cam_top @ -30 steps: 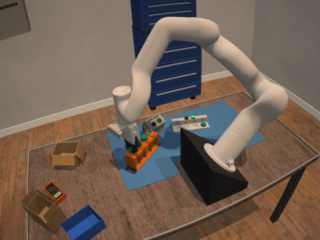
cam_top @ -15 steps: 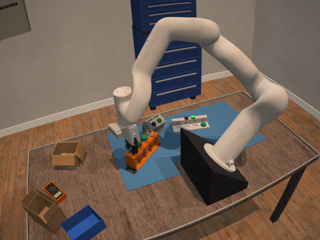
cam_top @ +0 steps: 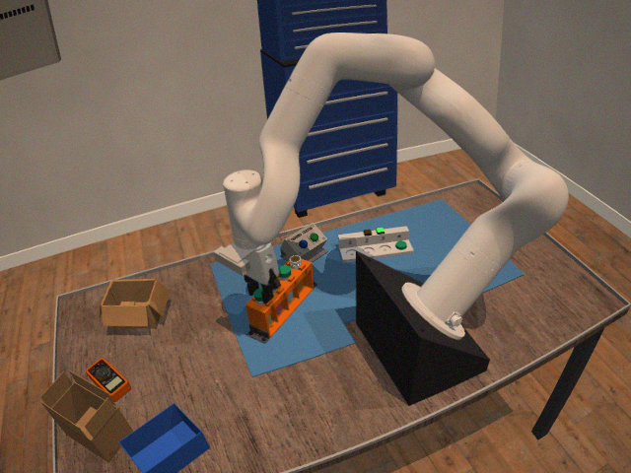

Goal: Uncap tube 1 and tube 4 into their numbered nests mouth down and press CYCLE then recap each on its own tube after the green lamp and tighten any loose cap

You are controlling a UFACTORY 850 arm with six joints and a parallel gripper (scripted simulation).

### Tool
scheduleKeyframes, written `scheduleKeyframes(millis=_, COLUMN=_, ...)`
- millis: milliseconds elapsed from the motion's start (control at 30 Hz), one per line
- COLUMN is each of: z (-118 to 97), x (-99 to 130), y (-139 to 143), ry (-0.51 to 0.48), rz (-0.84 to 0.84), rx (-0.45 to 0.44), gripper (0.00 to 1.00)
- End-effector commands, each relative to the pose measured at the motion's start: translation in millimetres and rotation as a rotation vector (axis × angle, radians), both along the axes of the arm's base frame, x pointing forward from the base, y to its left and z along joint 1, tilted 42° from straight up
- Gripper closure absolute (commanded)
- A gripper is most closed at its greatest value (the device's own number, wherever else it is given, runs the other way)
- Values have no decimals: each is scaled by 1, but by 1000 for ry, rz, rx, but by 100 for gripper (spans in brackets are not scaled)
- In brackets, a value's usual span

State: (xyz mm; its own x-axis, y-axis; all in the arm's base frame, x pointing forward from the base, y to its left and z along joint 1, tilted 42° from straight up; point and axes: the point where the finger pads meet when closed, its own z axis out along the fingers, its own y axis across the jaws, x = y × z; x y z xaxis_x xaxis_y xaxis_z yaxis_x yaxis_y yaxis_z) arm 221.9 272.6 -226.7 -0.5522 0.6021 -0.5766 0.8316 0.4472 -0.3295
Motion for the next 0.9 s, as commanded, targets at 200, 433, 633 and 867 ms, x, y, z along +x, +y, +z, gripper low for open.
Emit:
scheduleKeyframes(millis=200, z=0, x=1, y=1, ry=259, rz=277, rx=-23, gripper=54)
scheduleKeyframes(millis=433, z=0, x=0, y=1, ry=355, rz=385, rx=-31, gripper=54)
scheduleKeyframes(millis=633, z=0, x=0, y=1, ry=355, rz=385, rx=-31, gripper=100)
scheduleKeyframes(millis=867, z=0, x=0, y=1, ry=354, rz=385, rx=-30, gripper=100)
